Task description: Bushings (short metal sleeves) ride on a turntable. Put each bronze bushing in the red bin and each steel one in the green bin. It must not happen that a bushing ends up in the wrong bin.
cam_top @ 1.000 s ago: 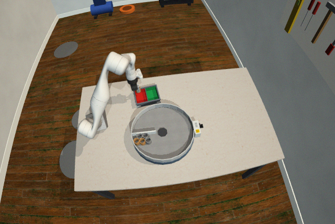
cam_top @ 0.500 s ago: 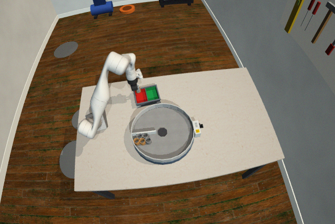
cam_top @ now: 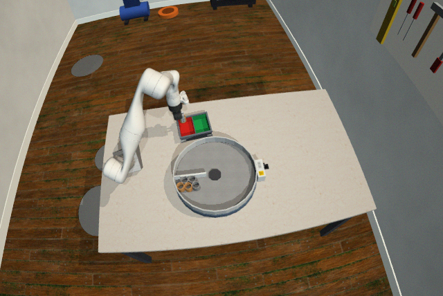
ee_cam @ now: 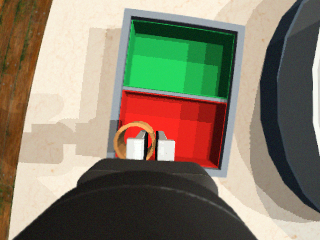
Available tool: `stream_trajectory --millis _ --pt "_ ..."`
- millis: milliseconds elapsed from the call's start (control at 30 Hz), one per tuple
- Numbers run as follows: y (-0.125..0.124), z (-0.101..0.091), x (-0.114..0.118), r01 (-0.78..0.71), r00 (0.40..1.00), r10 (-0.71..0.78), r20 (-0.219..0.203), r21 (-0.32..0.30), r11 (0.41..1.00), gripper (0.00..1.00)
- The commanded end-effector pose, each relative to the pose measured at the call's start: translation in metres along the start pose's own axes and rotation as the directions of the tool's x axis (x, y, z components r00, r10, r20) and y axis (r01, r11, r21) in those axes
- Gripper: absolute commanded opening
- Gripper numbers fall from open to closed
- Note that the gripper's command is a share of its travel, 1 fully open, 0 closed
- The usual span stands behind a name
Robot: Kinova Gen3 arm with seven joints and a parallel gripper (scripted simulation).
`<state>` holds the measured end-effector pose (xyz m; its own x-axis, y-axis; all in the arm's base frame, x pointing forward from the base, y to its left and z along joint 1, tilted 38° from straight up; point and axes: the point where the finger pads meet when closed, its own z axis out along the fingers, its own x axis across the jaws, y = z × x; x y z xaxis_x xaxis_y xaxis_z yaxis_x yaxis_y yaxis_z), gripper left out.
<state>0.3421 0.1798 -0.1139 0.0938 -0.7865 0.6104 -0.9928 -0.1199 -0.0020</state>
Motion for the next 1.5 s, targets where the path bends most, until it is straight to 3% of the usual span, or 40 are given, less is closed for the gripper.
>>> stream_trajectory --millis 0,1467 --pt "-0.002 0.001 0.000 -0.005 1.000 0.005 0.002 0.005 1.000 0.00" --pt "0.002 0.026 0.000 -0.005 1.000 0.005 0.002 0.005 1.000 0.00"
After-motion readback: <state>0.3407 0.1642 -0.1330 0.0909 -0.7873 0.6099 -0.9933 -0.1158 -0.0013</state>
